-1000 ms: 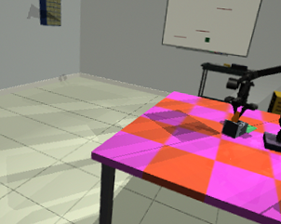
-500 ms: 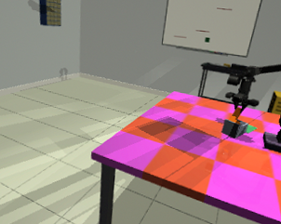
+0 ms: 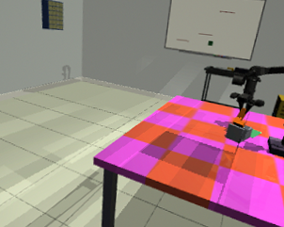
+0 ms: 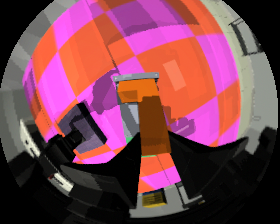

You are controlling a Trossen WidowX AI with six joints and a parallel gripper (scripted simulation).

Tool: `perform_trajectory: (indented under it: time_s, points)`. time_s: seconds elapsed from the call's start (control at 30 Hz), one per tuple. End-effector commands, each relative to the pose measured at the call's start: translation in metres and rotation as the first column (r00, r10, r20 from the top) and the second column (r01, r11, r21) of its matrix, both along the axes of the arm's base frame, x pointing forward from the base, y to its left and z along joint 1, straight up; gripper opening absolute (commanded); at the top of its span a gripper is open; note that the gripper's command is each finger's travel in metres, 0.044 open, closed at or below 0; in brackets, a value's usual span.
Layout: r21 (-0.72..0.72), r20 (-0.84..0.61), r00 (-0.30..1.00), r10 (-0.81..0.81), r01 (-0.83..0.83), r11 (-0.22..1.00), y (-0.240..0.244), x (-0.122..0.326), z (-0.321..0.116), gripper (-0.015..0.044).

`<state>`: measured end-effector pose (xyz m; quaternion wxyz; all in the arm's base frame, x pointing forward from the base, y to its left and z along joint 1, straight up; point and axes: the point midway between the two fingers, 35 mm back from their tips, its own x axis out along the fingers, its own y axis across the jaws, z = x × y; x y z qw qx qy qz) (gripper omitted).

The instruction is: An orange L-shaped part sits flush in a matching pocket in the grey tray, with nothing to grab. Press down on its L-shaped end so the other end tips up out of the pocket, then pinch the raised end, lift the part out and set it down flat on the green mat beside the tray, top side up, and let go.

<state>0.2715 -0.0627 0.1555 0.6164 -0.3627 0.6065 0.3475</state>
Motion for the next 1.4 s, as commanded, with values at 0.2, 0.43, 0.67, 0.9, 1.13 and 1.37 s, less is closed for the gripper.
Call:
perform_trajectory:
  time_s: [0.2, 0.43, 0.67, 0.9, 1.13, 1.37]
  points:
    - [0.003, 0.001, 1.000, 0.004, -0.004, 1.000, -0.003, -0.002, 0.005, 0.0000]
    - [0.000, 0.000, 1.000, 0.004, -0.004, 1.000, -0.025, -0.017, 0.002, 0.0000]
    - [-0.002, -0.001, 1.000, 0.004, -0.004, 1.000, -0.048, -0.031, 0.002, 0.0000]
    - [-0.004, -0.003, 1.000, 0.004, -0.004, 1.000, -0.070, -0.045, 0.001, 0.0000]
    - [-0.006, -0.004, 1.000, 0.004, -0.004, 1.000, -0.092, -0.061, 0.001, 0.0000]
    - [-0.008, -0.006, 1.000, 0.004, -0.004, 1.000, -0.113, -0.077, 0.002, 0.0000]
